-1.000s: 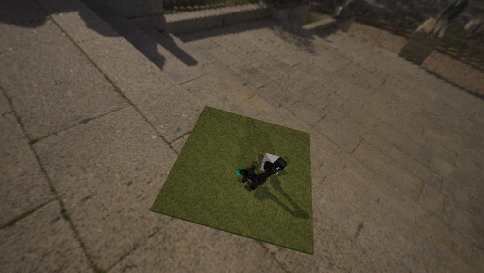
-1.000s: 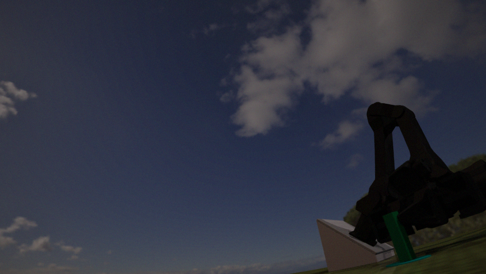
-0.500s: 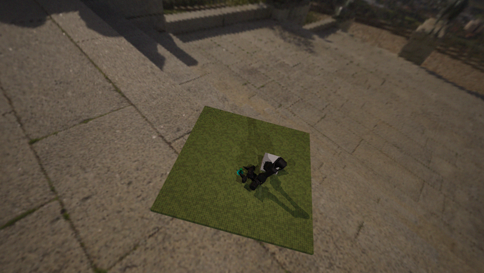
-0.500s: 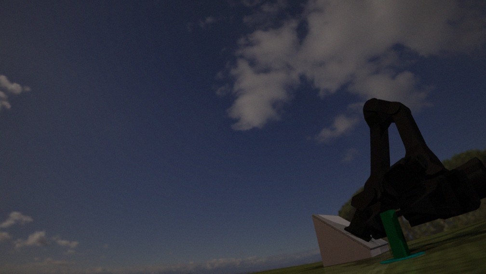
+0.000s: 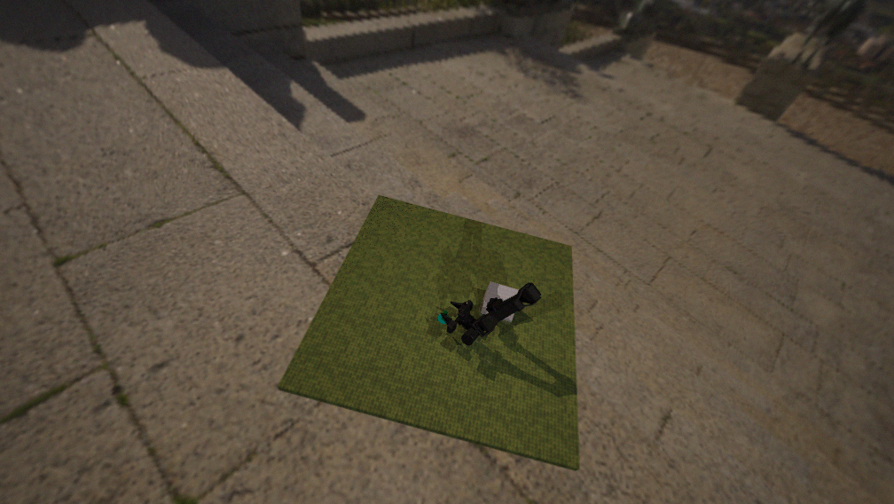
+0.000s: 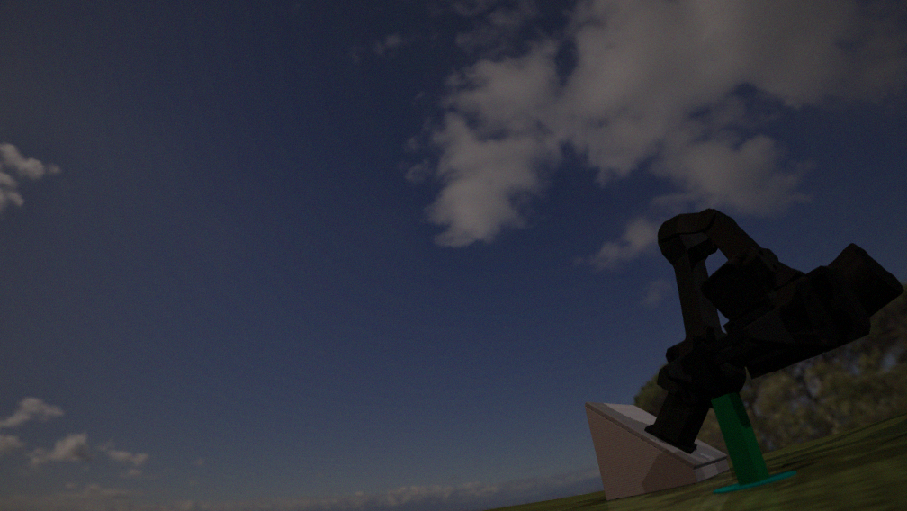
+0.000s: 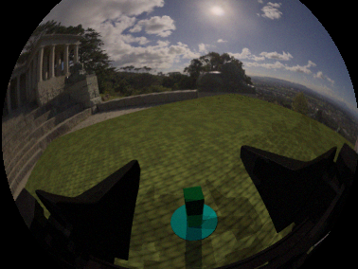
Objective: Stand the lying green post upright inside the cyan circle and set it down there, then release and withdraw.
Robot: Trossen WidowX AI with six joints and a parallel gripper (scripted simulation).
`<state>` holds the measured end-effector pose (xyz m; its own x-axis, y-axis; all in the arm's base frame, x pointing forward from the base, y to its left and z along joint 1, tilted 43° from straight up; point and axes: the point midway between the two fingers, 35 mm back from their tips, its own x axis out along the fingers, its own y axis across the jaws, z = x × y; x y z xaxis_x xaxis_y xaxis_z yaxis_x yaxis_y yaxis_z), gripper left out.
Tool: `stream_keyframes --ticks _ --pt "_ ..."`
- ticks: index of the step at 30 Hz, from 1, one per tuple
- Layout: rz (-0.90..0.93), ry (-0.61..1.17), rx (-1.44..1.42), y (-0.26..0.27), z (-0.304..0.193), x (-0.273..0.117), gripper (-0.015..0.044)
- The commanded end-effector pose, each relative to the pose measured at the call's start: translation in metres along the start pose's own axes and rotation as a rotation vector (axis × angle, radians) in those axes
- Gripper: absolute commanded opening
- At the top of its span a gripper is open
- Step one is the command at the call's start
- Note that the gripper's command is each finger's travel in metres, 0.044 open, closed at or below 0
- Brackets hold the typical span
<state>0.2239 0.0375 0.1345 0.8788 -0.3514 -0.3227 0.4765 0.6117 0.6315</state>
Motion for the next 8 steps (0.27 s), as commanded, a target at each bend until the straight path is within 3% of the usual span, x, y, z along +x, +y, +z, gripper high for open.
stream_keyframes --ticks 1,8 --pt "0.006 0.0 0.001 0.002 0.015 -0.003 0.04" --pt "0.021 -0.012 0.011 -0.001 0.042 -0.009 0.04"
